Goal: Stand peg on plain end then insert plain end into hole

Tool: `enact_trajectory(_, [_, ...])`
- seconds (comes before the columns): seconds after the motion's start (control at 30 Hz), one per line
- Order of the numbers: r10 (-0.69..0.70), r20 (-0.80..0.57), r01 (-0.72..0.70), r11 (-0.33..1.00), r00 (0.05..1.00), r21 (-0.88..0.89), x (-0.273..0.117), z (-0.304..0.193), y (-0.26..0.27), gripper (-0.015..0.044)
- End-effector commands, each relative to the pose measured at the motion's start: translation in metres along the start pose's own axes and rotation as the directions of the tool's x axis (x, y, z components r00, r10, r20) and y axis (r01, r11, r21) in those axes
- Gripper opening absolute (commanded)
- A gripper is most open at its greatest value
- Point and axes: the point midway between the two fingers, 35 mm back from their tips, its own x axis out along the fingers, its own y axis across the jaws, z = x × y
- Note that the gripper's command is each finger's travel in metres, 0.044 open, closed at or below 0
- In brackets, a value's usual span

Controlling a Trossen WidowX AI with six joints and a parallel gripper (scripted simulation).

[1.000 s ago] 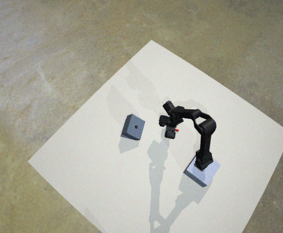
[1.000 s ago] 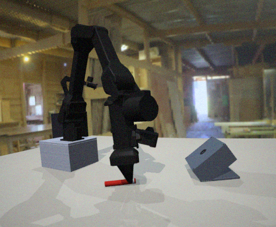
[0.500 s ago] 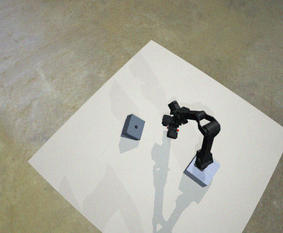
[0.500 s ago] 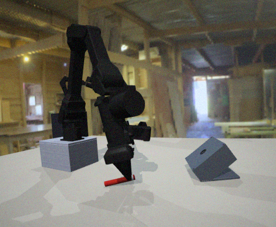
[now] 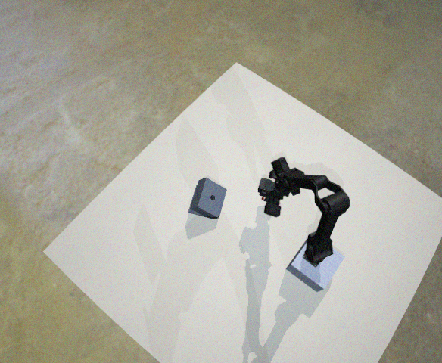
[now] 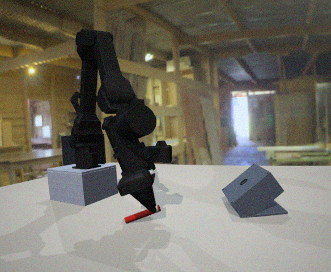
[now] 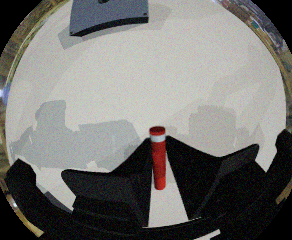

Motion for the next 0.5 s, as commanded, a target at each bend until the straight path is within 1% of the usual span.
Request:
enact_trajectory(0.0, [-0.002,0.039,0.002,1.0,0.999,-0.003,-0.0032,-0.001,0.0,0.0049])
enact_trajectory(0.47, [-0.002,0.158,0.002,1.0,0.987,-0.003,-0.0108,-0.0066,-0.0001,0.0049])
